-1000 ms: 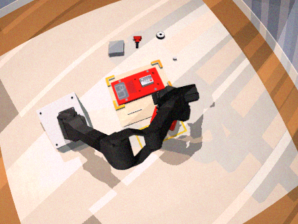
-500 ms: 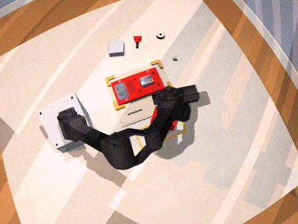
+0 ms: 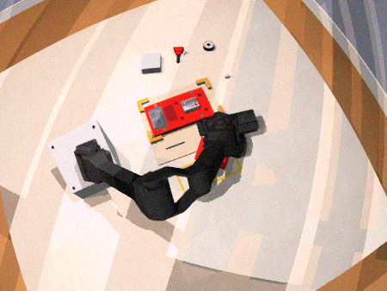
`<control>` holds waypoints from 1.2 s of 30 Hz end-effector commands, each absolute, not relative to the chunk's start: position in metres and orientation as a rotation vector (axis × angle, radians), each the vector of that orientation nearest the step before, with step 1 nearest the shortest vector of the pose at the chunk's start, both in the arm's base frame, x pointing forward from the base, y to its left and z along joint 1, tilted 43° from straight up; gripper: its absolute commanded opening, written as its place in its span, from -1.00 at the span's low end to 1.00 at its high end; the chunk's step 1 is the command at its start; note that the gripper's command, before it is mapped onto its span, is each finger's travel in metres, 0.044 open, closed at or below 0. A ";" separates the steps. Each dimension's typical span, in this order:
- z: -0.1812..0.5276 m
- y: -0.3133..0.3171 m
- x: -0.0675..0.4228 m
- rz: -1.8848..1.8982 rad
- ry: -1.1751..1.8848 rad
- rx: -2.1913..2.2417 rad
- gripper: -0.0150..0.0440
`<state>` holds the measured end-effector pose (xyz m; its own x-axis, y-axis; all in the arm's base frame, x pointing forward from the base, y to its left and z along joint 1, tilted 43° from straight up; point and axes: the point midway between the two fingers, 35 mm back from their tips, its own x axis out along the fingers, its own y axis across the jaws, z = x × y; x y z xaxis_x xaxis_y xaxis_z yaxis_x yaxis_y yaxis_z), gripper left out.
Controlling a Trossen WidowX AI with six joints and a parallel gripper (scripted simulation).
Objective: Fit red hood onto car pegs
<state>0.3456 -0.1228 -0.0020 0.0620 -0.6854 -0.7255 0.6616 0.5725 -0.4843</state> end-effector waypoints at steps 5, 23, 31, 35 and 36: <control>0.013 -0.108 0.346 -1.016 1.108 -0.024 -0.39; 0.062 -0.062 0.342 -1.015 1.110 -0.022 -0.49; 0.051 -0.052 0.344 -0.987 1.147 -0.071 -0.49; 0.037 -0.035 0.347 -0.947 1.190 -0.150 -0.49; 0.034 -0.031 0.348 -0.937 1.200 -0.171 -0.49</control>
